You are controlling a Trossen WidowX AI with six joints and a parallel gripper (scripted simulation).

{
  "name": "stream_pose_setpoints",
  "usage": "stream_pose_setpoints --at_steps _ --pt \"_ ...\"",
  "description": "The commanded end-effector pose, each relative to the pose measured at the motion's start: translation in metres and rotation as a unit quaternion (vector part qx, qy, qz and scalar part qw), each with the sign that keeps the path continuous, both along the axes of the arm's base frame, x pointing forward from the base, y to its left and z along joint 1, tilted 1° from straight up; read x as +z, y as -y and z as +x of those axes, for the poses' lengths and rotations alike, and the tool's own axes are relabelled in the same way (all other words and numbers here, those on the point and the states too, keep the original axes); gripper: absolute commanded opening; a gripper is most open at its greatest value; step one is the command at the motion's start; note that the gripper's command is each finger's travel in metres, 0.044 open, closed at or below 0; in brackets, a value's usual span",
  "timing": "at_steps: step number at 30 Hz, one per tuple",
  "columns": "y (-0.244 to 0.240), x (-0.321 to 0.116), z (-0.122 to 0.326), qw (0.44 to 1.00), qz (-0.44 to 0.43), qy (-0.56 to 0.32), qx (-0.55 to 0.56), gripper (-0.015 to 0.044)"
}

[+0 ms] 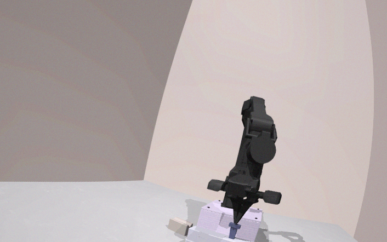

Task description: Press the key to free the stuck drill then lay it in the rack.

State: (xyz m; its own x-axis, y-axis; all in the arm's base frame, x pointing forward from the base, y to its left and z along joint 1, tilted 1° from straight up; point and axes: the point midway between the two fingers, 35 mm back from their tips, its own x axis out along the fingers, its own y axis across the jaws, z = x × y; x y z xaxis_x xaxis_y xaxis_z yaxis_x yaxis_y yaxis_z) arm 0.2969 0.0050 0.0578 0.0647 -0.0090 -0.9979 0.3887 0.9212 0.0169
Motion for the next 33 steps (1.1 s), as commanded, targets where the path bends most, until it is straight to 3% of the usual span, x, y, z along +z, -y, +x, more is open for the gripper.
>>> stream_pose_setpoints --at_steps 1,9,14,17,24,33 --pt "-0.005 -0.018 -0.003 1.000 0.007 -0.029 0.004 0.0026" --pt "0.000 0.058 0.000 1.000 0.007 -0.028 0.004 0.0236" --pt "0.001 0.052 0.002 1.000 0.004 -0.020 0.008 0.0367" --pt "0.019 0.042 0.003 0.996 -0.003 -0.015 0.086 0.0440" --pt "0.073 0.012 -0.006 0.947 -0.030 -0.011 0.320 0.0440" --pt "0.119 -0.027 -0.039 0.825 -0.031 -0.027 0.564 0.0440"
